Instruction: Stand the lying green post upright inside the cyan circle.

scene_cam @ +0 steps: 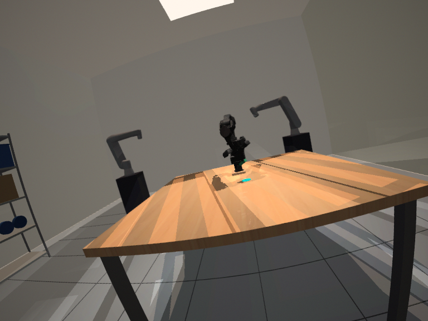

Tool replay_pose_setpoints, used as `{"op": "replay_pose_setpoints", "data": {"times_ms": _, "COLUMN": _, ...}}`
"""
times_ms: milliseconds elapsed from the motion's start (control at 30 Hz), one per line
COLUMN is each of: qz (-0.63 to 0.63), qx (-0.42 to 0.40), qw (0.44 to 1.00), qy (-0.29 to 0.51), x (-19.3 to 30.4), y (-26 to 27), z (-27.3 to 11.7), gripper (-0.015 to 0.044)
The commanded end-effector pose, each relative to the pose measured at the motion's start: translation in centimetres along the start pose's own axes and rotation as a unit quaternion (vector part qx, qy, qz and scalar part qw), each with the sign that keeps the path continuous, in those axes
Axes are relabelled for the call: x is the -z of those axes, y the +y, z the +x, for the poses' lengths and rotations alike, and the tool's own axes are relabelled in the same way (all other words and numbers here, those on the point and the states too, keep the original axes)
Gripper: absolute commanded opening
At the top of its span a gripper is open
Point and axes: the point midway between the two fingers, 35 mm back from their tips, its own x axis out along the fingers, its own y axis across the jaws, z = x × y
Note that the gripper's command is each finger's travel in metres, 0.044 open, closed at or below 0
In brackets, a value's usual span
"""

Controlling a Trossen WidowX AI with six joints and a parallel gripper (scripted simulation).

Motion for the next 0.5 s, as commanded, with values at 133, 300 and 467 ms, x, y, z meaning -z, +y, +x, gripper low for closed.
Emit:
{"op": "replay_pose_setpoints", "data": {"times_ms": 133, "qz": 0.006, "qx": -0.009, "qw": 0.999, "qy": -0.031, "x": 0.12, "y": -0.13, "z": 0.34, "gripper": 0.0023}}
{"op": "replay_pose_setpoints", "data": {"times_ms": 300, "qz": 0.009, "qx": -0.012, "qw": 0.999, "qy": -0.049, "x": 0.09, "y": -0.26, "z": 0.41, "gripper": 0.0023}}
{"op": "replay_pose_setpoints", "data": {"times_ms": 467, "qz": 0.012, "qx": -0.015, "qw": 0.998, "qy": -0.068, "x": 0.07, "y": -0.39, "z": 0.47, "gripper": 0.0023}}
